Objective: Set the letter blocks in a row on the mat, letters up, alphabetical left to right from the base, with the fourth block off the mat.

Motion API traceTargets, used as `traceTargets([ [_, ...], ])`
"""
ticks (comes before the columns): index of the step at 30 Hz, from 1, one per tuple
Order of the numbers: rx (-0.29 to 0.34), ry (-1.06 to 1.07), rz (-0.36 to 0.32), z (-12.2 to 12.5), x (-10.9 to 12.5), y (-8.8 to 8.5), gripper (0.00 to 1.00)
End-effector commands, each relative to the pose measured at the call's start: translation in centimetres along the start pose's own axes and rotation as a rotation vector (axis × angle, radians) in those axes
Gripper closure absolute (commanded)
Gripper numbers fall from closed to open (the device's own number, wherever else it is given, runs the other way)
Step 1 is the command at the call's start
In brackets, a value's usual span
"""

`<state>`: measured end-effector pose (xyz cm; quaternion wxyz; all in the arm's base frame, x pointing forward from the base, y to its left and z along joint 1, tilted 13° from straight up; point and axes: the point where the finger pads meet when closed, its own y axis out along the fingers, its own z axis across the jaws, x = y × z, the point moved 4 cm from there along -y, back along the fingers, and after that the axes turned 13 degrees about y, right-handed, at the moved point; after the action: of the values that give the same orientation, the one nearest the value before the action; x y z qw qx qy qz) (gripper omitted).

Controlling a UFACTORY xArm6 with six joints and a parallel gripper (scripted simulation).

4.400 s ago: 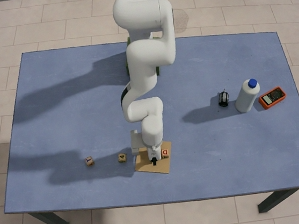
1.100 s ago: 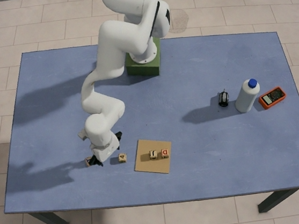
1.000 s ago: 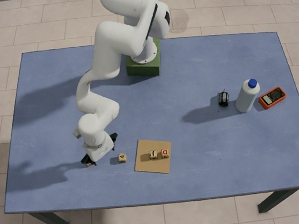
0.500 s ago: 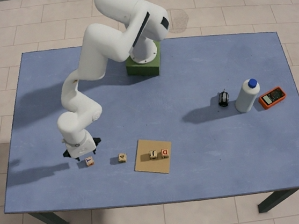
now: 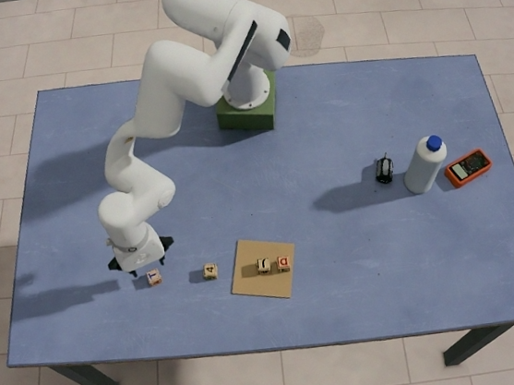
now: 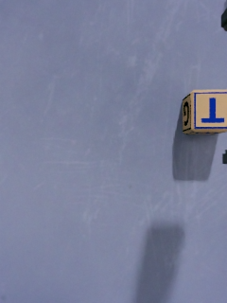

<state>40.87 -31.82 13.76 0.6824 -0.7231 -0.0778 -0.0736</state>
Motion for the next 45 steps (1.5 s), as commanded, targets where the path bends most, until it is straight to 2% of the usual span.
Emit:
traceTargets([
  [1, -0.003, 0.0, -0.004, -0.1, 0.1, -0.2, 0.31],
  [22, -0.003, 0.0, -0.003, -0.1, 0.1, 0.7, 0.31],
  [45, -0.002, 0.0, -0.003, -0.1, 0.2, 3.9, 0.31],
])
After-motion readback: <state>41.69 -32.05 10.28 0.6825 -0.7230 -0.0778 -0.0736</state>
